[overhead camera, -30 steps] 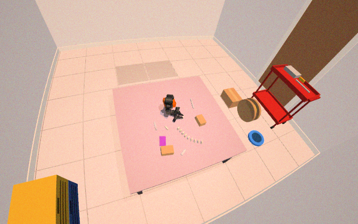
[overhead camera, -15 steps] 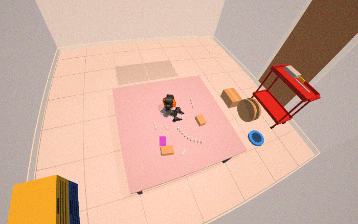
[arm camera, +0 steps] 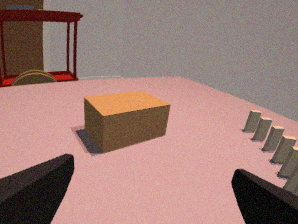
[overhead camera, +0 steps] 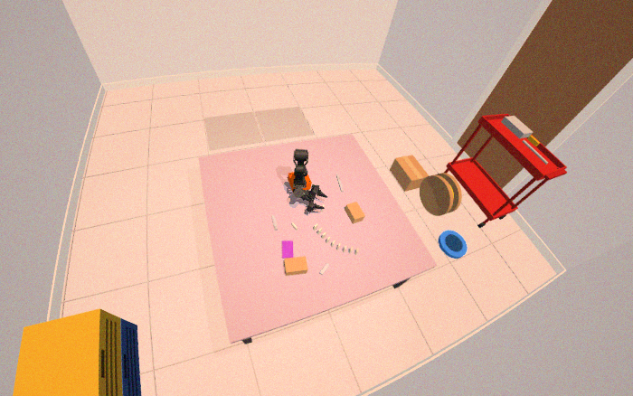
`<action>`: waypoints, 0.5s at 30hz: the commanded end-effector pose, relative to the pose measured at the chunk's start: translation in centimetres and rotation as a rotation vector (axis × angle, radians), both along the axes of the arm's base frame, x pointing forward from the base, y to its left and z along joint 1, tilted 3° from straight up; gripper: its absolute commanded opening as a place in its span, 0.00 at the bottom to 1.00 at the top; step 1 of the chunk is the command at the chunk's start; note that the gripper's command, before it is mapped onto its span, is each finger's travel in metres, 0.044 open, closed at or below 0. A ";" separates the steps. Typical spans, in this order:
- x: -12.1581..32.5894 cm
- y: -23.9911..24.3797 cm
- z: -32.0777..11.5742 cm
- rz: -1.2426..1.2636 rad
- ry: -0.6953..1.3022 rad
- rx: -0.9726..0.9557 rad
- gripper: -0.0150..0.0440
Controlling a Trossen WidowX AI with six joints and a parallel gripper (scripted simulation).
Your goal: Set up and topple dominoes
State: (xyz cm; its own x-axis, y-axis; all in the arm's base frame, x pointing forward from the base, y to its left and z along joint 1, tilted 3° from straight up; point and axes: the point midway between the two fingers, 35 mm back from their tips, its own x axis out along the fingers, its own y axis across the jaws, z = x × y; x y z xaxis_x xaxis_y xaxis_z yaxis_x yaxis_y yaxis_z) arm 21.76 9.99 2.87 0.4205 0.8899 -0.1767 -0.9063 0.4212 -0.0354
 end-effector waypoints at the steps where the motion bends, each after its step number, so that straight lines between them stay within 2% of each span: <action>1: 1.2 0.4 -0.3 -0.004 0.033 -0.033 1.00; 7: 6.3 2.2 -1.9 -0.057 0.212 -0.234 1.00; 15: 6.5 4.8 -2.2 -0.096 0.470 -0.595 1.00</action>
